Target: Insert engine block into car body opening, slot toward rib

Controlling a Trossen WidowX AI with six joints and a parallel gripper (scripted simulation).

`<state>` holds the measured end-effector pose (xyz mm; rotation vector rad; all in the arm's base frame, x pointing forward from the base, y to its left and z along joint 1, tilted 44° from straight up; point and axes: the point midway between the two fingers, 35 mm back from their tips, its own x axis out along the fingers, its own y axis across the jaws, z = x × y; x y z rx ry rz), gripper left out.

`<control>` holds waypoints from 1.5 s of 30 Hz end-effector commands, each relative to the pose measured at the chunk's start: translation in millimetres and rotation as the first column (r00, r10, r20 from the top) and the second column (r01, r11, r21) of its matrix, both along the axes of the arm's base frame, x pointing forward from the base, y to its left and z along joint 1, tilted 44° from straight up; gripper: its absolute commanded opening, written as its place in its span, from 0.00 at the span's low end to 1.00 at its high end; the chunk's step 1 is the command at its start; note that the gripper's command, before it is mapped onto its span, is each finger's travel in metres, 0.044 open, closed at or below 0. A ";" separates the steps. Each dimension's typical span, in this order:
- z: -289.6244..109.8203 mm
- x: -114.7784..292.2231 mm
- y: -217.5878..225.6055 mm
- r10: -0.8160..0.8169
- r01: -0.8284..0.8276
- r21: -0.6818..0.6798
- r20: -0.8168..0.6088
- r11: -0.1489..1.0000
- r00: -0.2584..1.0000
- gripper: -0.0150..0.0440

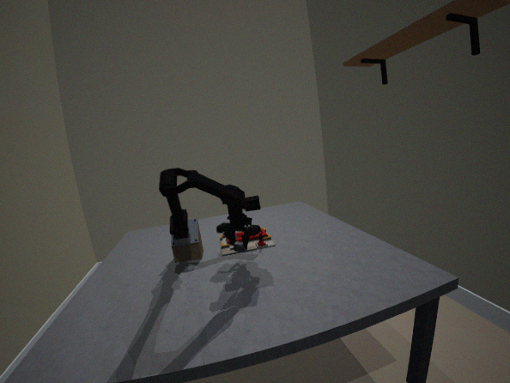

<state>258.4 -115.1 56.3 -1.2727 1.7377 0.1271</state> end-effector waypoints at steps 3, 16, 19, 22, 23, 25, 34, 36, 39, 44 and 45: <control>12.6 0.4 12.1 -0.002 0.002 0.007 0.010 1.000 1.000 0.25; 42.9 -5.7 39.2 -0.003 0.003 0.002 0.010 1.000 1.000 0.25; 50.3 -8.1 45.1 -0.003 0.003 0.000 0.010 1.000 1.000 0.25; 57.9 -10.7 50.7 -0.003 0.003 -0.004 0.010 1.000 1.000 0.25; 60.4 -11.7 52.6 -0.003 0.003 -0.005 0.010 1.000 1.000 0.25; 63.8 -13.0 55.0 -0.003 0.003 -0.007 0.010 1.000 1.000 0.25; 60.1 -12.6 51.6 -0.117 0.118 -0.001 0.121 0.993 0.986 0.25; 59.4 -12.5 51.0 -0.166 0.167 0.005 0.168 0.986 0.972 0.25; 58.7 -12.4 50.4 -0.237 0.240 0.019 0.238 0.971 0.942 0.25; 57.8 -12.4 49.6 -0.351 0.355 0.054 0.348 0.933 0.869 0.25; 57.7 -12.3 49.5 -0.373 0.377 0.062 0.369 0.924 0.851 0.25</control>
